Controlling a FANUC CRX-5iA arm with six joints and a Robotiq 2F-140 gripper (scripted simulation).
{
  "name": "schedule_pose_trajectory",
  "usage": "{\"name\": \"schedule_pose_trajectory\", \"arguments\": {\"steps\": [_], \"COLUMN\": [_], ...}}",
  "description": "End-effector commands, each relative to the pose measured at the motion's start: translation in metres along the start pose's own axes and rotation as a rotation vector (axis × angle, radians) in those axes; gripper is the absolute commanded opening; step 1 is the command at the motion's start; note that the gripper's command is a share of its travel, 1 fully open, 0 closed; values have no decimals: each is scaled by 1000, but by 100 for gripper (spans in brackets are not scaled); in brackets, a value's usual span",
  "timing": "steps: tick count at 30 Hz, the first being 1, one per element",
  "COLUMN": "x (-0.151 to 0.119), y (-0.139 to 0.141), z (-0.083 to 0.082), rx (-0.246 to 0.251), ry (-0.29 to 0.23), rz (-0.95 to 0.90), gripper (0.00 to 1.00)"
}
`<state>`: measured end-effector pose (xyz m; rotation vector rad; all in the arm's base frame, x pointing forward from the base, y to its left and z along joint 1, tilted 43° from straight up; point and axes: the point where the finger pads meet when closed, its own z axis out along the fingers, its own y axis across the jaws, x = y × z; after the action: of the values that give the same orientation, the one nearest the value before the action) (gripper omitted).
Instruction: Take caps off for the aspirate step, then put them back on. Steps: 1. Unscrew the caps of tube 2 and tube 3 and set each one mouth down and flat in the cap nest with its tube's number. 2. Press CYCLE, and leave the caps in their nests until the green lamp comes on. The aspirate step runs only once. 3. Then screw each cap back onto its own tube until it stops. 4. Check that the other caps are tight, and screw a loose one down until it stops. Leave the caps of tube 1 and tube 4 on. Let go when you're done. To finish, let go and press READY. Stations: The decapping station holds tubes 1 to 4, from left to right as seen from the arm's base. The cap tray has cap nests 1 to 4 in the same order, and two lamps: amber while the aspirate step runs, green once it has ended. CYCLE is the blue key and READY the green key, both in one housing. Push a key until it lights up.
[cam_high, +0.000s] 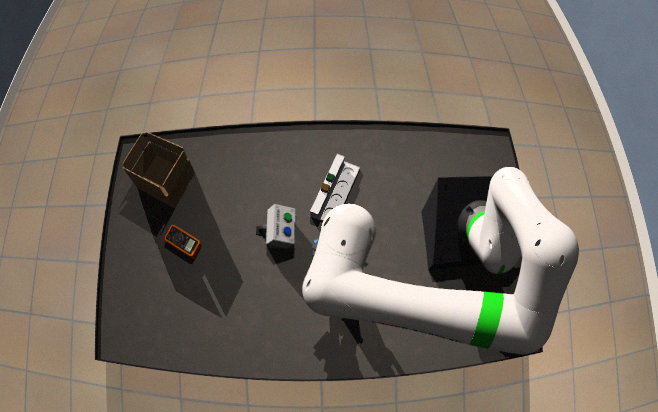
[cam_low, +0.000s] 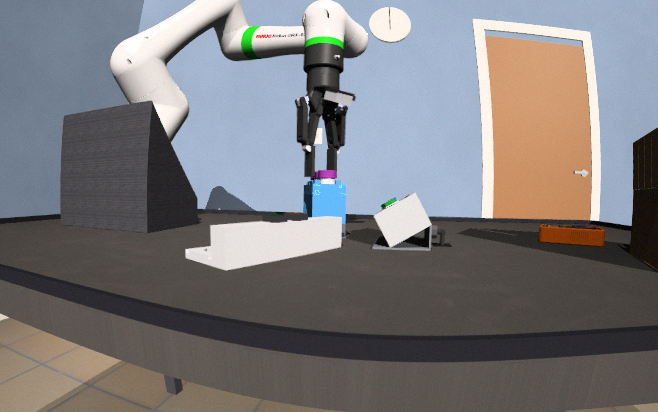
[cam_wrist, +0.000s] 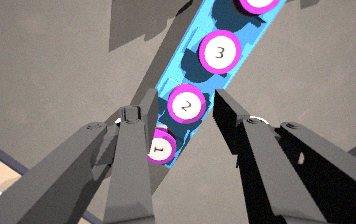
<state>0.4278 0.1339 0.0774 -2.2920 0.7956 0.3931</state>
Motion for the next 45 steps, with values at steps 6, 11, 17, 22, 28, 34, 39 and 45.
{"name": "schedule_pose_trajectory", "arguments": {"steps": [6, 11, 17, 22, 28, 34, 39, 45], "x": [1, 1, 1, 1, 1, 1, 1, 1], "y": [0, 0, 0, 0, 0, 0, 0, 0], "z": [-1, -1, -1, -1, -1, -1, -1, -1], "rx": [0, 1, 2, 2, 1, 1, 1, 1], "ry": [2, 2, 1, 0, 1, 1, 1, 1], "rz": [0, 249, 589, 840, 1047, 1047, 1046, 1046], "gripper": [41, 41, 41, 41, 41, 41, 30, 30]}}
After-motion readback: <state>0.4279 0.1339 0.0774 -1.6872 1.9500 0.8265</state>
